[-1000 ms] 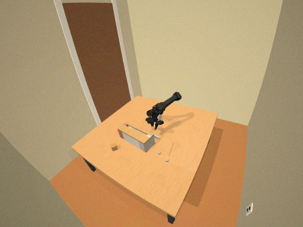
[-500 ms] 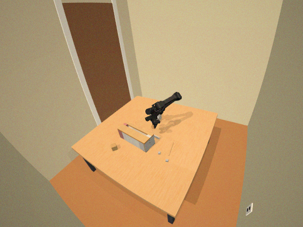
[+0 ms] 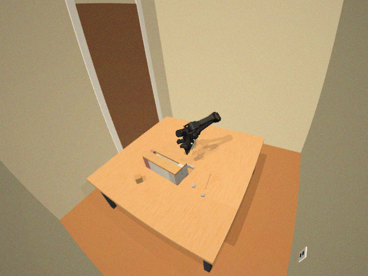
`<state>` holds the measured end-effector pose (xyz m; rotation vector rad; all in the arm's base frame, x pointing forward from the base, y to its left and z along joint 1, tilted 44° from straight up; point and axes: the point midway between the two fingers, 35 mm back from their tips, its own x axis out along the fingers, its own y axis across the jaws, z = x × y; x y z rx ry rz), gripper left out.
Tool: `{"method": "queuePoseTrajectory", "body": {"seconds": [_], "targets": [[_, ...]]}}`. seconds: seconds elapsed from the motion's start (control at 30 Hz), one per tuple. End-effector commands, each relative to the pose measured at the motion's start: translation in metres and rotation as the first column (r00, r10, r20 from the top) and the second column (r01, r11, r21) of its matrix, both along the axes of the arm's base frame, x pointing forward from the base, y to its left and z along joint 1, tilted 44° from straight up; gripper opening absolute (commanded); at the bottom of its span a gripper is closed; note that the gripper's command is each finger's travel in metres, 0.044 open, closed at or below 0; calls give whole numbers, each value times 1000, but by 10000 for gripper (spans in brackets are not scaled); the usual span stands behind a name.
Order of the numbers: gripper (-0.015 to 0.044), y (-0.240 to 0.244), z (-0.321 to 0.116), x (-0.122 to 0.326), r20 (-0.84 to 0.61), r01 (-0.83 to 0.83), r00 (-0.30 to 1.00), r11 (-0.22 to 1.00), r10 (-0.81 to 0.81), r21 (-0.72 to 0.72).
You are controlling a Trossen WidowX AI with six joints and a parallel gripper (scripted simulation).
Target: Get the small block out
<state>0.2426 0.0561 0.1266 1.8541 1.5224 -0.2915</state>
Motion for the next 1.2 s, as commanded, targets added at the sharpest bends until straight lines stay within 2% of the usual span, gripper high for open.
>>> {"method": "queuePoseTrajectory", "body": {"seconds": [0.0,0.37,0.77,0.93,1.17], "targets": [[0,-3,3,-1,-132,111,986,992,-103,59],[0,-9,9,-5,-473,394,831,909,-291,134],[0,-16,17,-9,-787,665,507,740,-353,97],[0,-18,20,-10,-870,742,364,668,-334,54],[0,-18,20,-10,-872,745,359,665,-332,53]]}}
